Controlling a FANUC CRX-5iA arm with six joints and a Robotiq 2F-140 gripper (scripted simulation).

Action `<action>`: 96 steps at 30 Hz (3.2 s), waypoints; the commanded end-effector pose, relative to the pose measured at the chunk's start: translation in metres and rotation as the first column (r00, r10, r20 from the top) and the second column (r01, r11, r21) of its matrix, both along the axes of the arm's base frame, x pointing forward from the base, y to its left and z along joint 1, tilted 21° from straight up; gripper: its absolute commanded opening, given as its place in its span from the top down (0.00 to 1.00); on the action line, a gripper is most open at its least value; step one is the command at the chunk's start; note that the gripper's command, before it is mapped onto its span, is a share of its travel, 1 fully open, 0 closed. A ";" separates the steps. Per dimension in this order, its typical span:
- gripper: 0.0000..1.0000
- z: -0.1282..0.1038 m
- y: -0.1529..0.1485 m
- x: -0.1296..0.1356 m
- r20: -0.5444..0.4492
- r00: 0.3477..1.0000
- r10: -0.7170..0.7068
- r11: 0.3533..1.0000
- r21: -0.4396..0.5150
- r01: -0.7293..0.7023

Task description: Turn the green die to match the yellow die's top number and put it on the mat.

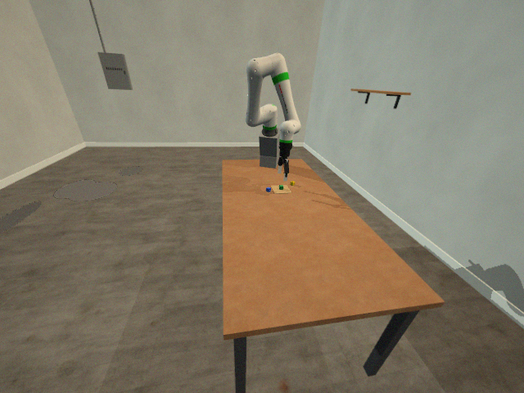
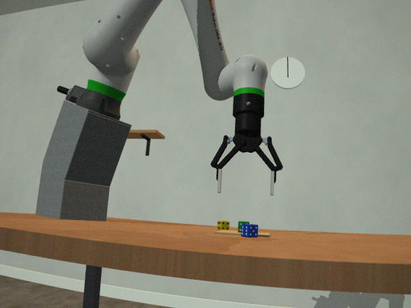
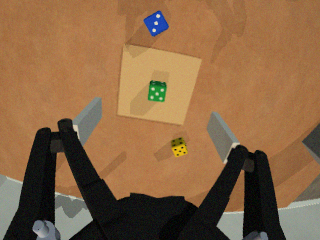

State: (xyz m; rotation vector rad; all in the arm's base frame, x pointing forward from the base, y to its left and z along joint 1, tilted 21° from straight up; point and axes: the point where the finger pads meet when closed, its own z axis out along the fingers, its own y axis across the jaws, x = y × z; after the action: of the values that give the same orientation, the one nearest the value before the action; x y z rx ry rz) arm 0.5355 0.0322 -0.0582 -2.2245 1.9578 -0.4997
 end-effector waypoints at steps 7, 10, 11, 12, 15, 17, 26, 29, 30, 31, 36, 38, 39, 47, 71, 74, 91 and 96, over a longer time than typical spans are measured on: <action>0.00 0.030 0.004 -0.011 0.000 1.000 0.000 1.000 0.000 0.000; 0.00 0.045 0.005 -0.016 0.000 1.000 0.000 1.000 0.000 0.000; 0.00 0.049 0.006 -0.017 0.000 1.000 0.000 1.000 0.000 0.000; 0.00 0.054 0.007 -0.019 0.000 1.000 0.000 1.000 0.000 0.000; 0.00 0.058 0.007 -0.021 0.000 1.000 0.000 1.000 0.000 0.000; 0.00 0.065 0.008 -0.023 0.000 1.000 0.000 1.000 0.000 0.000; 0.00 0.075 0.009 -0.027 0.000 1.000 0.000 1.000 0.000 0.000; 0.00 0.075 0.009 -0.027 0.000 1.000 0.000 1.000 0.000 0.000; 0.00 0.075 0.009 -0.027 0.000 1.000 0.000 1.000 0.000 0.000; 0.00 0.075 0.009 -0.027 0.000 1.000 0.000 1.000 0.000 0.000; 0.00 0.075 0.009 -0.027 0.000 1.000 0.000 1.000 0.000 0.000; 0.00 0.075 0.009 -0.027 0.000 1.000 0.000 1.000 0.000 0.000; 0.00 0.075 0.009 -0.027 0.000 1.000 0.000 1.000 0.000 0.000; 0.00 0.075 0.009 -0.027 0.000 1.000 0.000 1.000 0.000 0.000; 0.00 0.075 0.009 -0.027 0.000 1.000 0.000 1.000 0.000 0.000; 0.00 0.075 0.009 -0.027 0.000 1.000 0.000 1.000 0.000 0.000; 0.00 0.075 0.009 -0.027 0.000 1.000 0.000 1.000 0.000 0.000; 0.00 0.075 0.009 -0.027 0.000 1.000 0.000 1.000 0.000 0.000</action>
State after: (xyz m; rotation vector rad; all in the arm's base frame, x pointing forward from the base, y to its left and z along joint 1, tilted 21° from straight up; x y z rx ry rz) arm 0.5088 0.0413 0.0167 -2.2248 1.9580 -0.4993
